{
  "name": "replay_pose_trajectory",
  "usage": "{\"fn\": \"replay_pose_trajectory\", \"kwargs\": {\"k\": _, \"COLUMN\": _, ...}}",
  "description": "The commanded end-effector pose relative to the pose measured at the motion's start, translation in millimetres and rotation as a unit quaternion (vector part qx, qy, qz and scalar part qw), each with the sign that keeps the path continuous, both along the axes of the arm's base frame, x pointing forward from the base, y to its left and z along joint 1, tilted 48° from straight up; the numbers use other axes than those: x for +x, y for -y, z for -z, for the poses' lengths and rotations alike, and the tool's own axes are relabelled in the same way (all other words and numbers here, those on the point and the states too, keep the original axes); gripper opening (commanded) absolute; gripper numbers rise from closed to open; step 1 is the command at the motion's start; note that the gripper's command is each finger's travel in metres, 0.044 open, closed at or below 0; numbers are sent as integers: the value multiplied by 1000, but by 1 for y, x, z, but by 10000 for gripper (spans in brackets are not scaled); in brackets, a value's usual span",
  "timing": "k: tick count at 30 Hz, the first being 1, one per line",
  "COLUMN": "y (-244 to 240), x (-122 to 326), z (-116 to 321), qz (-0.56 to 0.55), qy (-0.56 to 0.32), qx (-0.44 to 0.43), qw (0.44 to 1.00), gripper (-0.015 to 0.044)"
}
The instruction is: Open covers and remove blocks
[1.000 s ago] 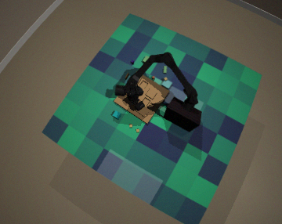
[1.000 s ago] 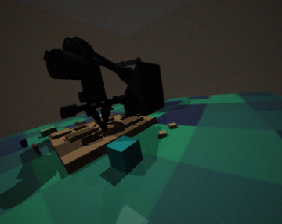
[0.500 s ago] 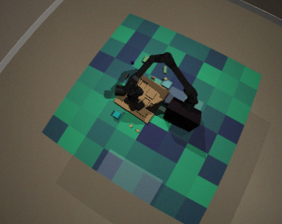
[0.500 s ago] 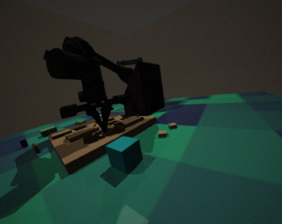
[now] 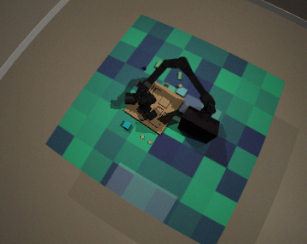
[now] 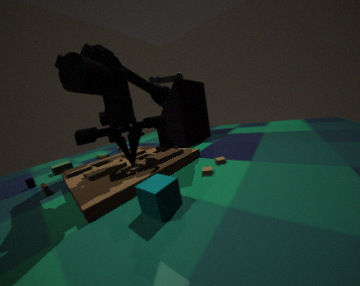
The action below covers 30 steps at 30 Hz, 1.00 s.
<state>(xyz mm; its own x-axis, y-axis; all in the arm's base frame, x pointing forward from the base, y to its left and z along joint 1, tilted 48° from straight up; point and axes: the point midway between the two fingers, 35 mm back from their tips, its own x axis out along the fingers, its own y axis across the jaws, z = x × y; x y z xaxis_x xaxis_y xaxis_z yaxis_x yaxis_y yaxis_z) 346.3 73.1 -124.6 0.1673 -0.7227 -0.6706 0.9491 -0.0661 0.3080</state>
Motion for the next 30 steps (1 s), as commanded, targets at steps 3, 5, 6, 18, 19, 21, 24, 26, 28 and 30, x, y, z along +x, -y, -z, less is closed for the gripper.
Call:
{"fn": "replay_pose_trajectory", "kwargs": {"k": 3, "y": -1, "x": 0, "z": 0, "qz": 3, "qy": 1, "qx": 2, "qw": 1000, "gripper": 0}}
{"fn": "replay_pose_trajectory", "kwargs": {"k": 5, "y": -1, "x": 0, "z": 0, "qz": 3, "qy": 1, "qx": 2, "qw": 1000, "gripper": 0}}
{"fn": "replay_pose_trajectory", "kwargs": {"k": 6, "y": -1, "x": 0, "z": 0, "qz": 3, "qy": 1, "qx": 2, "qw": 1000, "gripper": 0}}
{"fn": "replay_pose_trajectory", "kwargs": {"k": 18, "y": -1, "x": 0, "z": 0, "qz": 3, "qy": 1, "qx": 2, "qw": 1000, "gripper": 0}}
{"fn": "replay_pose_trajectory", "kwargs": {"k": 19, "y": -1, "x": 0, "z": 0, "qz": 3, "qy": 1, "qx": 2, "qw": 1000, "gripper": 0}}
{"fn": "replay_pose_trajectory", "kwargs": {"k": 21, "y": -1, "x": 0, "z": 0, "qz": 3, "qy": 1, "qx": 2, "qw": 1000, "gripper": 0}}
{"fn": "replay_pose_trajectory", "kwargs": {"k": 24, "y": 0, "x": 0, "z": 0, "qz": 0, "qy": 0, "qx": 0, "qw": 1000, "gripper": 0}}
{"fn": "replay_pose_trajectory", "kwargs": {"k": 26, "y": 1, "x": 0, "z": 1, "qz": 1, "qy": 0, "qx": 0, "qw": 1000, "gripper": 0}}
{"fn": "replay_pose_trajectory", "kwargs": {"k": 28, "y": 2, "x": 0, "z": 2, "qz": 1, "qy": 0, "qx": 1, "qw": 1000, "gripper": 0}}
{"fn": "replay_pose_trajectory", "kwargs": {"k": 30, "y": 3, "x": 0, "z": 3, "qz": 1, "qy": 0, "qx": 1, "qw": 1000, "gripper": 0}}
